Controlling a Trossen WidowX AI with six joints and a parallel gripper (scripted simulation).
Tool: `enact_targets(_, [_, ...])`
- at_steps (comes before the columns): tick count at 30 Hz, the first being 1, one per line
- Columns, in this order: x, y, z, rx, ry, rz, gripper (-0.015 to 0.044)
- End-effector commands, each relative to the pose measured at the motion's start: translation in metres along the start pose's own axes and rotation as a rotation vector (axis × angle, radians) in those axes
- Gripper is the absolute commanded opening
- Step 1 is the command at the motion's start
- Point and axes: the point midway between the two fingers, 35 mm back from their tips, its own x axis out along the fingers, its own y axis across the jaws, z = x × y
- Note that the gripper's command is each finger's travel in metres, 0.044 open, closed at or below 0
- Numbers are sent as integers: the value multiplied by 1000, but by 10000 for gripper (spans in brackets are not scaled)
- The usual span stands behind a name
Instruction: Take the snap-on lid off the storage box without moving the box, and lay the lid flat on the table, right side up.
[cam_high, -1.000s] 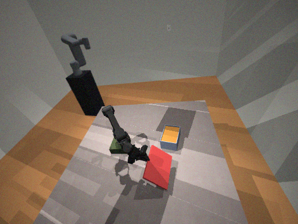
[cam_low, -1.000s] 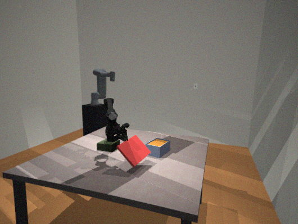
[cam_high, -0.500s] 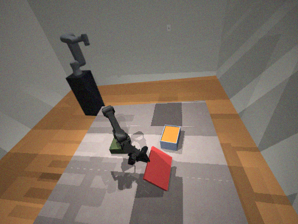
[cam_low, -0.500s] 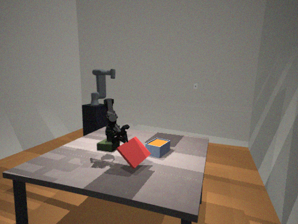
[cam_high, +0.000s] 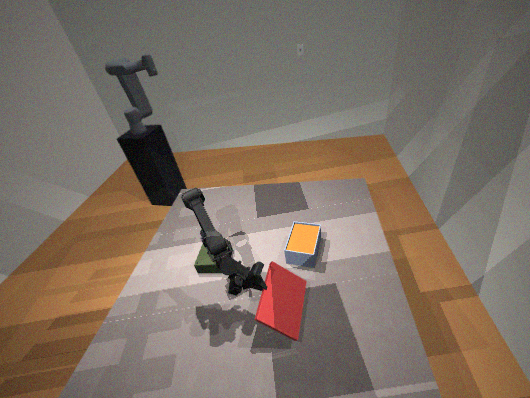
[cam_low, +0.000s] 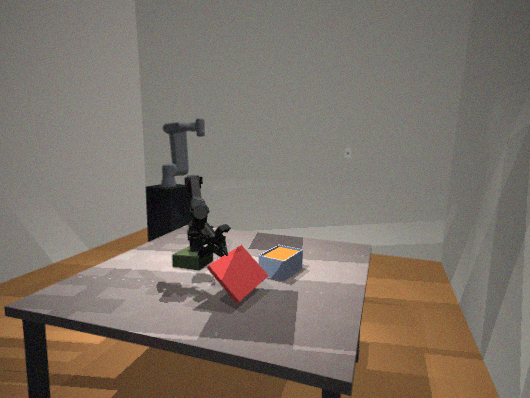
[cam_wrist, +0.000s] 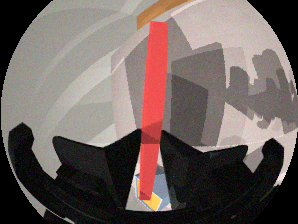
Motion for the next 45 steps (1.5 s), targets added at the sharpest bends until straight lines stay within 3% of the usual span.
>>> enact_targets(1, [2, -1, -1, -6, 5, 10, 0])
enact_targets(45, [25, -28, -1, -6, 5, 9, 0])
